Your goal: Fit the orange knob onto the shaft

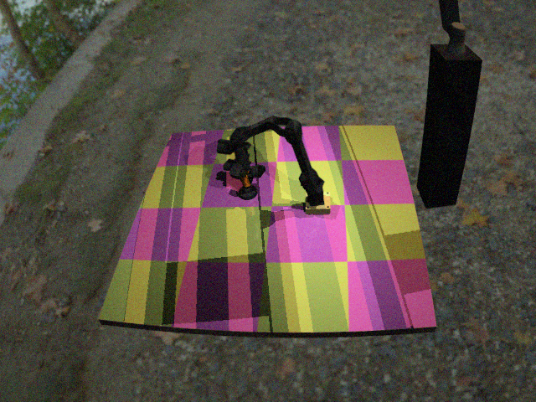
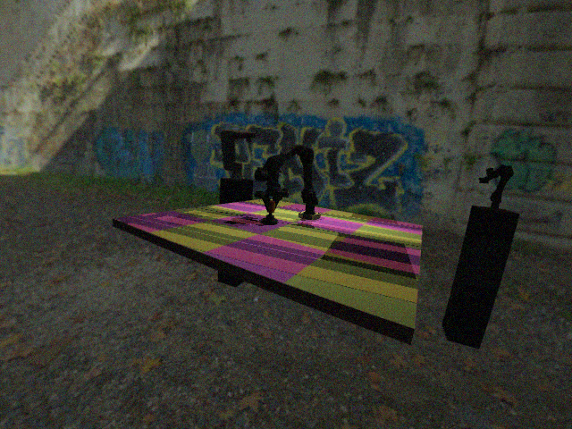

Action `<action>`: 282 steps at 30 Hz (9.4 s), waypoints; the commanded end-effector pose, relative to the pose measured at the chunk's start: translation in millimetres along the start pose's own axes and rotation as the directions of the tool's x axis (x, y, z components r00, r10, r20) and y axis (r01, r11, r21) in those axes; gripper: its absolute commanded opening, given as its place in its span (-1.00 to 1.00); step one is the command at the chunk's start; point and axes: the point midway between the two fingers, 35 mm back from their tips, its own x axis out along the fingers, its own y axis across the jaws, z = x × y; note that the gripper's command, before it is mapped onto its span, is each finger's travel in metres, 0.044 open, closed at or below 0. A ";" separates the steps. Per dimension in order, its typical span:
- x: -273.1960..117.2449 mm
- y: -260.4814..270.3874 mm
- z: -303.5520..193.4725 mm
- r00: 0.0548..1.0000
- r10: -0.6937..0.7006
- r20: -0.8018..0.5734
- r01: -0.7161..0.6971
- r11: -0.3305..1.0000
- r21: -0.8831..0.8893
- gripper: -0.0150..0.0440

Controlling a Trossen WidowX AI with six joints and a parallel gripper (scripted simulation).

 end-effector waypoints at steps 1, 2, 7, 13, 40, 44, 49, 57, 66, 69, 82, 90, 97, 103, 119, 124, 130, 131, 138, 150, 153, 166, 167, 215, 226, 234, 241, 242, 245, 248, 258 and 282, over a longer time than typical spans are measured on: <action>-2.8 -3.9 1.1 1.000 -0.007 0.003 0.007 1.000 -0.004 -0.49; -3.2 -4.3 1.3 1.000 -0.007 0.003 0.007 1.000 -0.004 -0.49; 1.0 -3.5 1.4 1.000 -0.007 0.003 0.007 1.000 -0.004 -0.49; 0.8 -2.7 1.3 1.000 -0.006 0.003 0.007 1.000 -0.004 -0.49; -3.0 1.1 0.1 1.000 -0.006 0.002 0.007 0.977 -0.212 -0.49; -1.4 -1.0 0.4 1.000 -0.006 0.002 0.007 0.977 -0.212 -0.49; -3.0 -3.7 0.9 1.000 -0.007 0.003 0.007 0.977 -0.212 -0.49; 1.1 -4.7 1.3 1.000 -0.007 0.003 0.007 0.977 -0.212 -0.49; 1.3 -2.6 1.2 1.000 -0.006 0.003 0.007 0.977 -0.212 -0.49; 1.3 -1.9 1.1 1.000 -0.006 0.003 0.007 0.977 -0.212 -0.49; -4.1 2.1 0.3 1.000 -0.006 0.002 0.007 0.955 -0.296 -0.49; -1.6 -0.4 0.2 1.000 -0.006 0.002 0.007 0.912 -0.411 -0.49; -2.2 -3.4 0.7 1.000 -0.006 0.002 0.007 0.912 -0.411 -0.49; 1.4 -2.9 0.9 1.000 -0.006 0.003 0.007 0.912 -0.411 -0.49; -3.9 0.7 0.9 1.000 -0.006 0.003 0.007 0.908 -0.419 -0.49; -3.6 -0.1 0.9 1.000 -0.006 0.003 0.007 0.830 -0.558 -0.49; -0.7 -1.5 0.9 1.000 -0.006 0.003 0.007 0.806 -0.591 -0.49; -0.2 -1.7 0.9 1.000 -0.006 0.003 0.007 0.806 -0.591 -0.49; 0.9 -0.6 0.7 1.000 -0.006 0.002 0.006 0.806 -0.591 -0.49; -2.1 -0.8 0.7 1.000 -0.006 0.002 0.007 0.806 -0.591 -0.49; -3.9 -1.2 0.7 1.000 -0.006 0.002 0.007 0.801 -0.598 -0.49; 0.0 -3.5 1.2 1.000 -0.006 0.003 0.006 0.666 -0.746 -0.49; 0.1 -3.6 1.2 1.000 -0.006 0.003 0.006 0.666 -0.746 -0.49; 0.3 -7.2 1.7 1.000 -0.007 0.003 0.006 0.496 -0.868 -0.49; 1.1 -6.5 1.6 1.000 -0.007 0.003 0.005 0.496 -0.868 -0.49; -4.0 -3.4 1.3 1.000 -0.006 0.003 0.005 0.474 -0.881 -0.49; -2.9 -0.1 1.1 1.000 -0.006 0.003 0.004 0.305 -0.952 -0.49; -2.9 0.4 1.1 1.000 -0.006 0.003 0.004 0.305 -0.952 -0.49; -3.0 1.1 1.1 1.000 -0.006 0.003 0.004 0.305 -0.952 -0.49; -2.9 0.8 1.2 1.000 -0.006 0.003 0.004 0.305 -0.952 -0.49; -1.7 -3.7 1.6 1.000 -0.006 0.003 0.004 0.305 -0.952 -0.49; -2.1 -4.0 1.1 1.000 -0.006 0.003 0.004 0.305 -0.952 -0.49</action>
